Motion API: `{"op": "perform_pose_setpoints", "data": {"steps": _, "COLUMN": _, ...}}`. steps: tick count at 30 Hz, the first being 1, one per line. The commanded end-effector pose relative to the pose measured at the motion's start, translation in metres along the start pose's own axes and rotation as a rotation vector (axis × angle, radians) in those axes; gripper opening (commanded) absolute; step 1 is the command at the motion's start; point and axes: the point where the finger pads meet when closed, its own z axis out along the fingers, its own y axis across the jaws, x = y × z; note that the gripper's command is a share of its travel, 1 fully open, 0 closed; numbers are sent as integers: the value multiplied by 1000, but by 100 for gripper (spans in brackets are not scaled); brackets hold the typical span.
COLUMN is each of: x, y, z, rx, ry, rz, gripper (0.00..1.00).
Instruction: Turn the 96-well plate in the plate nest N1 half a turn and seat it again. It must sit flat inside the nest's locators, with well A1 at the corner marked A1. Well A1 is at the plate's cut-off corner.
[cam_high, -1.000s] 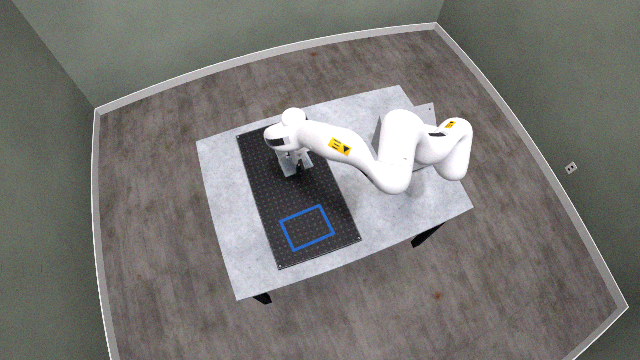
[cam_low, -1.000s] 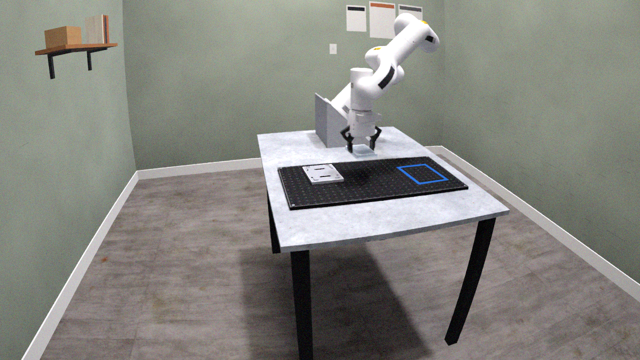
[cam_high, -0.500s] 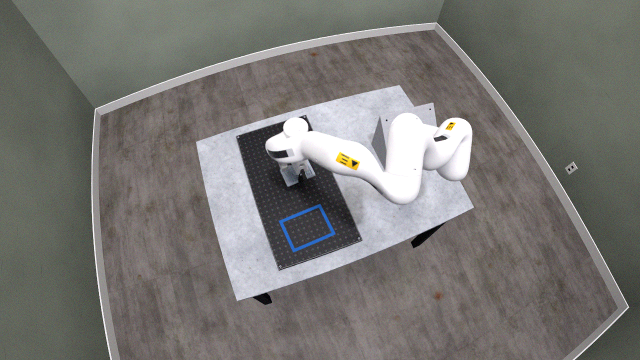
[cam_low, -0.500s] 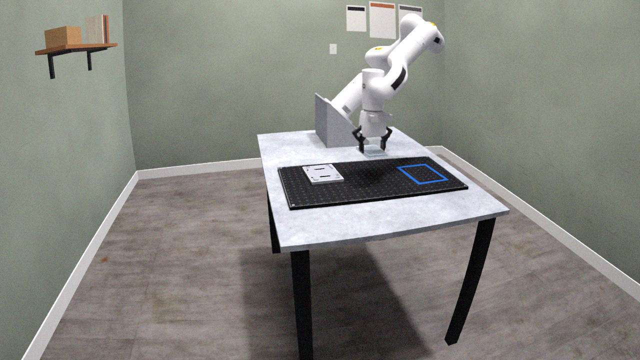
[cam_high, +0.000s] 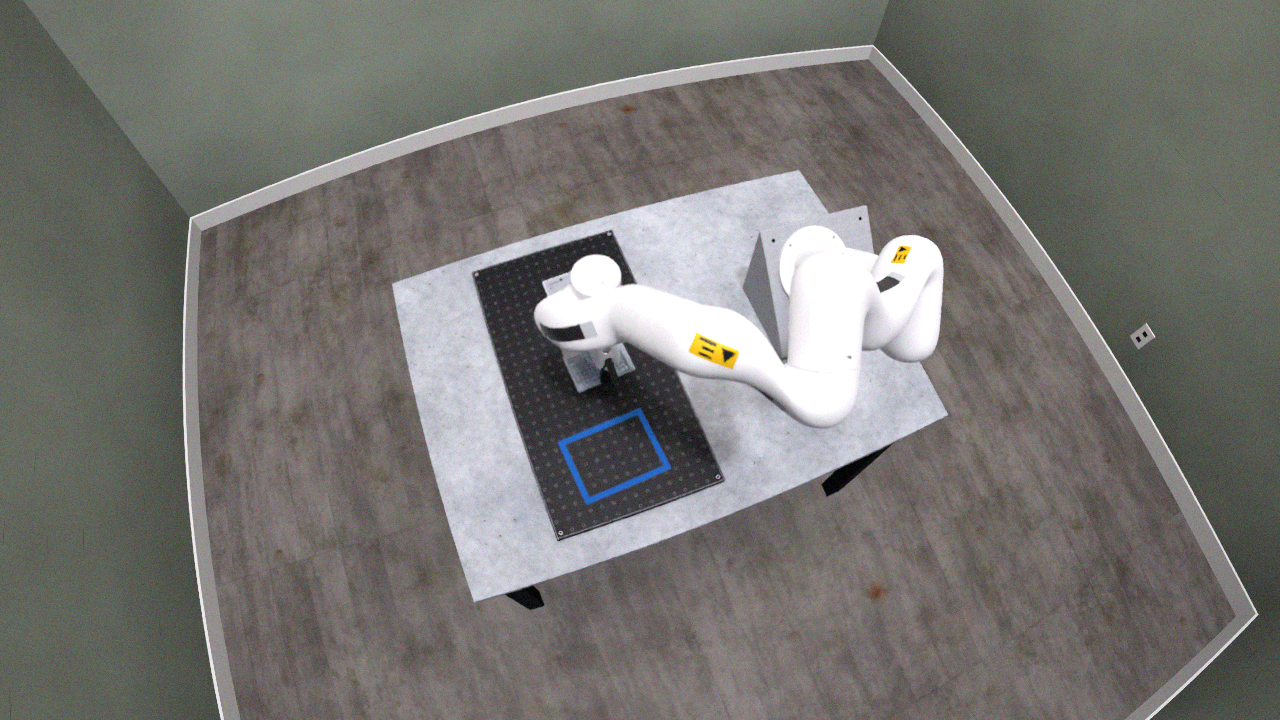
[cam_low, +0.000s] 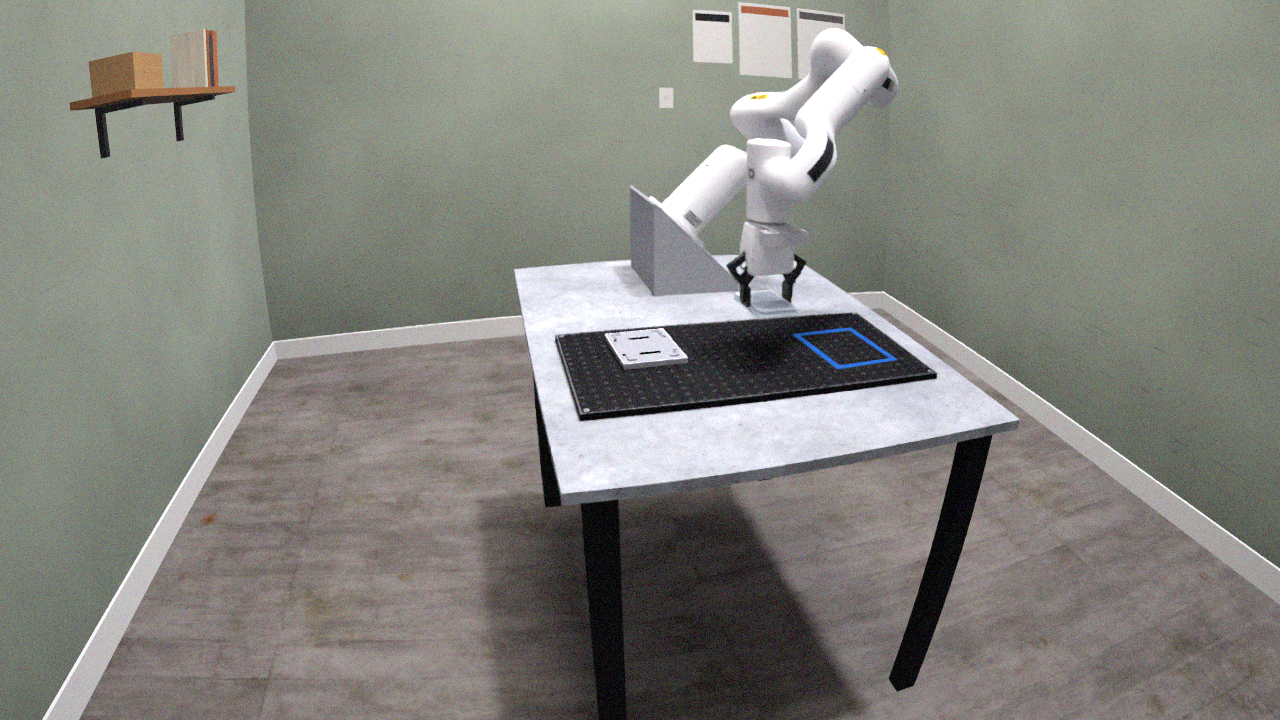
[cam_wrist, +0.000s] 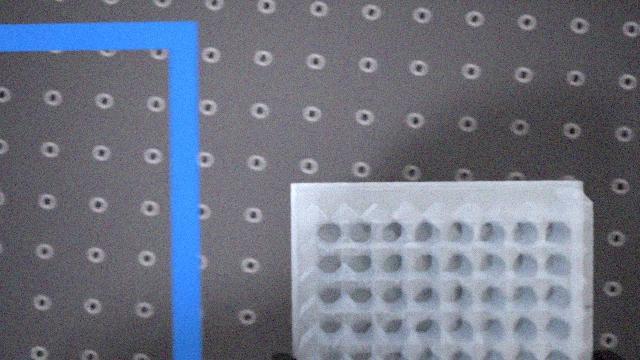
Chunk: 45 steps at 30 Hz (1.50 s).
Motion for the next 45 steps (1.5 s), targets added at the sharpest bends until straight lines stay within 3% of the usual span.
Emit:
{"op": "perform_pose_setpoints", "data": {"steps": 1, "x": 6, "y": -18, "z": 0, "rx": -1, "ry": 2, "rz": 0, "gripper": 0}}
{"op": "perform_pose_setpoints", "data": {"steps": 45, "x": 36, "y": -142, "z": 3, "rx": -1, "ry": 2, "rz": 0, "gripper": 0}}
